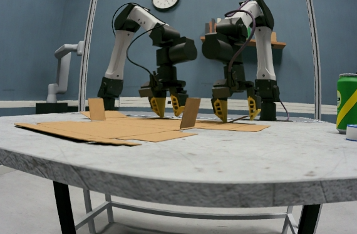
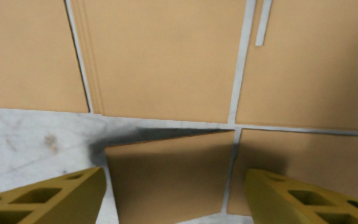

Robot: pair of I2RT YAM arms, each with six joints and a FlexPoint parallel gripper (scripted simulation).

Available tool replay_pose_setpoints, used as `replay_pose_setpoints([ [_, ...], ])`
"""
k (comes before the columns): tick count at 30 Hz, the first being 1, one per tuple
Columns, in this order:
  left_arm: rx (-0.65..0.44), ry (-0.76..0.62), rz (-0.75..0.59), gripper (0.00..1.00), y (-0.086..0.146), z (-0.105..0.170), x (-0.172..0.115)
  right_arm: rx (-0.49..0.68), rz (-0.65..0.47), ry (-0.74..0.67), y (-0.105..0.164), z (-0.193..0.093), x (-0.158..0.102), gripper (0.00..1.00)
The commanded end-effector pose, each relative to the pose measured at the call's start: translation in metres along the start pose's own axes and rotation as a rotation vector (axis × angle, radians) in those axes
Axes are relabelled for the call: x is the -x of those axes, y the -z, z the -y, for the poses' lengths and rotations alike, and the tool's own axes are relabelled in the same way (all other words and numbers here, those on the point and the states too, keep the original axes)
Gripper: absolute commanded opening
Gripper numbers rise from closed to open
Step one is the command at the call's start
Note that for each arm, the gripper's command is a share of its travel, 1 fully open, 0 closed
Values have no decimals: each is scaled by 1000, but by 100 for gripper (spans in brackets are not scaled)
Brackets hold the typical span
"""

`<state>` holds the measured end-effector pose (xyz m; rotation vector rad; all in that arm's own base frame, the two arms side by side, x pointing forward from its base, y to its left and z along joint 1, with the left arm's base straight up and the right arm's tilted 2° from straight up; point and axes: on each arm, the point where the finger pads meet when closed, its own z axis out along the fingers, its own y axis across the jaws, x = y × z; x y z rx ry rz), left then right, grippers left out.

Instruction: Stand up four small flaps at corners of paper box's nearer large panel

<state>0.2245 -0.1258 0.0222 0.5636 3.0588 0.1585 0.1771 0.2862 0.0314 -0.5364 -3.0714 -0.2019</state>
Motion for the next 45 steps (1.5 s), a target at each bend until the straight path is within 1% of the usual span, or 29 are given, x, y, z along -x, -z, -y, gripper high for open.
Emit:
replay_pose_setpoints([
  [1,30,3,-15,77,-12,-1,1,18,10,-4,3,-4,4,50],
  [3,30,3,-15,77,-12,-1,1,18,20,-10,0,-6,8,50],
  [5,30,3,-15,77,-12,-1,1,36,24,-9,8,-11,9,50],
  [7,30,3,-15,77,-12,-1,1,45,27,-8,19,-10,8,50],
  [11,30,3,-15,77,-12,-1,1,45,27,-8,23,-9,8,50],
  [12,30,3,-15,77,-12,-1,1,28,23,-7,21,-3,7,50],
  [14,30,3,-15,77,-12,-1,1,45,26,-2,31,-7,8,50],
  [16,30,3,-15,77,-12,-1,1,36,23,-3,35,-1,7,50],
  [18,30,3,-15,77,-12,-1,1,10,15,-5,34,12,5,50],
  [26,30,3,-15,77,-12,-1,1,8,6,-5,48,35,3,50],
  [34,30,3,-15,77,-12,-1,1,8,4,-5,50,40,2,50],
  [35,30,3,-15,77,-12,-1,1,20,7,-2,53,36,3,50],
  [36,30,3,-15,77,-12,-1,1,16,6,0,51,31,4,51],
  [39,30,3,-15,77,-12,-1,1,3,4,0,48,29,3,55],
  [40,30,3,-15,77,-12,-1,1,-17,-1,-1,44,35,2,57],
  [43,30,3,-15,77,-12,-1,1,-13,7,-2,48,41,3,61],
  [45,30,3,-15,77,-12,-1,1,-13,7,-2,48,41,3,61],
])
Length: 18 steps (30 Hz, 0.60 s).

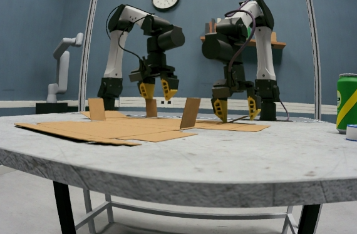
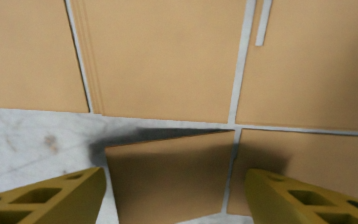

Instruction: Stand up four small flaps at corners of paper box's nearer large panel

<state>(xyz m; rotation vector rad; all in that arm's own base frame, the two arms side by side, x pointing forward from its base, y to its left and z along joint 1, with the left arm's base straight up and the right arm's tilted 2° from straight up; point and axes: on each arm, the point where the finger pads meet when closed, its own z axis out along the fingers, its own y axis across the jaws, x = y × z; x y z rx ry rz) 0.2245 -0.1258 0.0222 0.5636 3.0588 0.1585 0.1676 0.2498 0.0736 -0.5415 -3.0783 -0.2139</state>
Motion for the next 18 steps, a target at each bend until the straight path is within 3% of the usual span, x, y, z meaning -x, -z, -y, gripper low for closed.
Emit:
replay_pose_setpoints([
  [1,30,3,-15,77,-12,-1,1,-15,5,-2,4,11,2,63],
  [11,30,3,-15,77,-12,-1,1,-58,8,-3,6,34,2,77],
  [18,30,3,-15,77,-12,-1,1,-73,8,-3,7,45,2,77],
])
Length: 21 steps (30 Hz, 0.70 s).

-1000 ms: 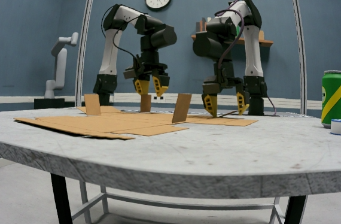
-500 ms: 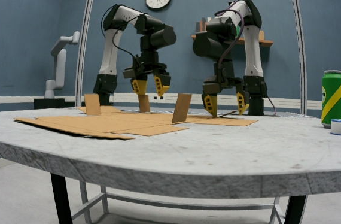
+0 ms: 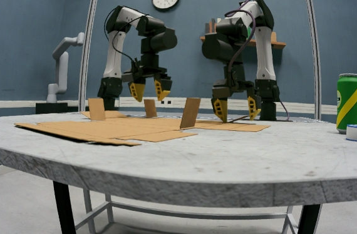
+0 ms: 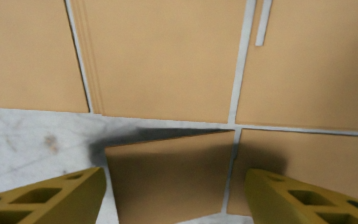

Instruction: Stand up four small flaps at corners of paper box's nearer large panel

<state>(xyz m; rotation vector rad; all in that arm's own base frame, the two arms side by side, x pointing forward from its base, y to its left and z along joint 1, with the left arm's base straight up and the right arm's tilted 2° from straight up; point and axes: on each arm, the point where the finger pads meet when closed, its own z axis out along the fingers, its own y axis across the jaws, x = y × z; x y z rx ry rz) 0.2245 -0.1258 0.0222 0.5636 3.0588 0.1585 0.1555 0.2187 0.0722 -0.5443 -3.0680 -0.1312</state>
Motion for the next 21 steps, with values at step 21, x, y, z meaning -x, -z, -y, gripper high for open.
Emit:
replay_pose_setpoints([
  [21,30,3,-15,77,-12,-1,1,-44,9,-4,-37,12,2,77],
])
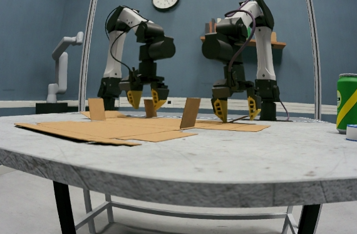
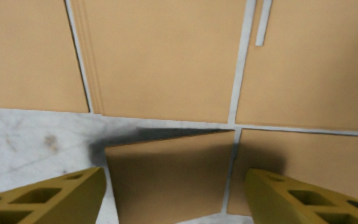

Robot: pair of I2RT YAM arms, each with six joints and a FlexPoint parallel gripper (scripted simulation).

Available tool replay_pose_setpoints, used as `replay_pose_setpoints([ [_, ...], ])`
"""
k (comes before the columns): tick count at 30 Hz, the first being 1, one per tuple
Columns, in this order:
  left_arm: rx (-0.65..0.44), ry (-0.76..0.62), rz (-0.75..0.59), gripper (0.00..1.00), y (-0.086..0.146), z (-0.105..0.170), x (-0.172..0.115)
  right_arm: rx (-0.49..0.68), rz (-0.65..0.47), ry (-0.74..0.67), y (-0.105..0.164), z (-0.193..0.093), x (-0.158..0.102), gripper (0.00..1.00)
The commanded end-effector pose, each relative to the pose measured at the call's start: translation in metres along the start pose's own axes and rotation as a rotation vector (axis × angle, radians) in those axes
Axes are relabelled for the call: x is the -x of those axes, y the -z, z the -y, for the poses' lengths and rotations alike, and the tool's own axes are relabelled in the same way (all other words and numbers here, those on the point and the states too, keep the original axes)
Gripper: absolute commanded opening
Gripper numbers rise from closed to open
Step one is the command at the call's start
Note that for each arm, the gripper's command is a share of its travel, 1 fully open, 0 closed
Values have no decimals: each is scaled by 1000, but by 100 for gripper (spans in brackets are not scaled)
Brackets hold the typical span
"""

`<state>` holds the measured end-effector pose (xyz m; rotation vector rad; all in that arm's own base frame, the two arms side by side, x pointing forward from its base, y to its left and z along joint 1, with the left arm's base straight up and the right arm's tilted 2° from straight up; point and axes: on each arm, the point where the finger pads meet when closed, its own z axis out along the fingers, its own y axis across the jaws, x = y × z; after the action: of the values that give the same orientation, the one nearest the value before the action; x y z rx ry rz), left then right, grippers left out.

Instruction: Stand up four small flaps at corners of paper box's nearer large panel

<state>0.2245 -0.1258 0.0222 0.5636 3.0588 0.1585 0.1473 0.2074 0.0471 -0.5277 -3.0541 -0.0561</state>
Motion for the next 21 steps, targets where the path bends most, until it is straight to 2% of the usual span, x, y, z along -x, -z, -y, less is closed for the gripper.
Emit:
replay_pose_setpoints([
  [1,30,3,-15,77,-12,-1,1,5,19,-12,-17,-4,5,77],
  [5,30,3,-15,77,-12,-1,1,2,19,-12,-25,-6,5,77],
  [12,30,3,-15,77,-12,-1,1,35,30,-10,-18,-19,9,77],
  [21,30,3,-15,77,-12,-1,1,-56,15,-14,-26,-4,5,77],
])
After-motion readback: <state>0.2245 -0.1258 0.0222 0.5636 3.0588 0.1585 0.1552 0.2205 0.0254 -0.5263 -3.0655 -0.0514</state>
